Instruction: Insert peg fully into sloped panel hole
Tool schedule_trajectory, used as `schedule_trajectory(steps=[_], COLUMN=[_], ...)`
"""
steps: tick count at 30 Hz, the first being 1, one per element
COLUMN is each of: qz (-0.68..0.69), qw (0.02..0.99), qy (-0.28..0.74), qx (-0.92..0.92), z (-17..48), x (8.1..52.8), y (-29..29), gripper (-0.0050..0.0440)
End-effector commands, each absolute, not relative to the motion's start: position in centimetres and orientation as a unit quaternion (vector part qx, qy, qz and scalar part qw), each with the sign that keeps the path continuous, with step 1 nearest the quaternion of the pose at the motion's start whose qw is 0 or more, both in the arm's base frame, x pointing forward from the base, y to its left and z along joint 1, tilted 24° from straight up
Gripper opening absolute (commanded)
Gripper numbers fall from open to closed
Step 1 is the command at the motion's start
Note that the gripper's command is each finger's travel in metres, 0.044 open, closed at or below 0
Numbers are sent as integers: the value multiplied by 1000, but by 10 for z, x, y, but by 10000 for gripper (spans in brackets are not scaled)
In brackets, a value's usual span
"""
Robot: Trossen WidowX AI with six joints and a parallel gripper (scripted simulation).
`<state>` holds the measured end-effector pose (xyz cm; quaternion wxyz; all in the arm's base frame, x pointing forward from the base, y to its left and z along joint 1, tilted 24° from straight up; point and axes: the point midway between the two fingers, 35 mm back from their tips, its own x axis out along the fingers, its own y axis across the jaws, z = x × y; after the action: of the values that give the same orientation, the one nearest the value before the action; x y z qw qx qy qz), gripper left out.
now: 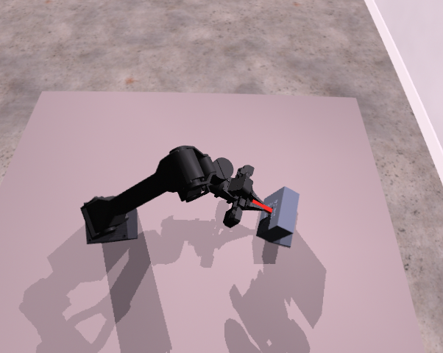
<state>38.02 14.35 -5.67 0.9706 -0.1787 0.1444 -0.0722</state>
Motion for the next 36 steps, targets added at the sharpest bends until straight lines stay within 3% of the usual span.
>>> schedule_trajectory(steps=[1, 36], qz=[-70, -70], qw=[972, 972], qy=[139, 138], qx=[-175, -175], z=[-52, -53], x=[384, 387], y=[146, 145], gripper=[0, 0])
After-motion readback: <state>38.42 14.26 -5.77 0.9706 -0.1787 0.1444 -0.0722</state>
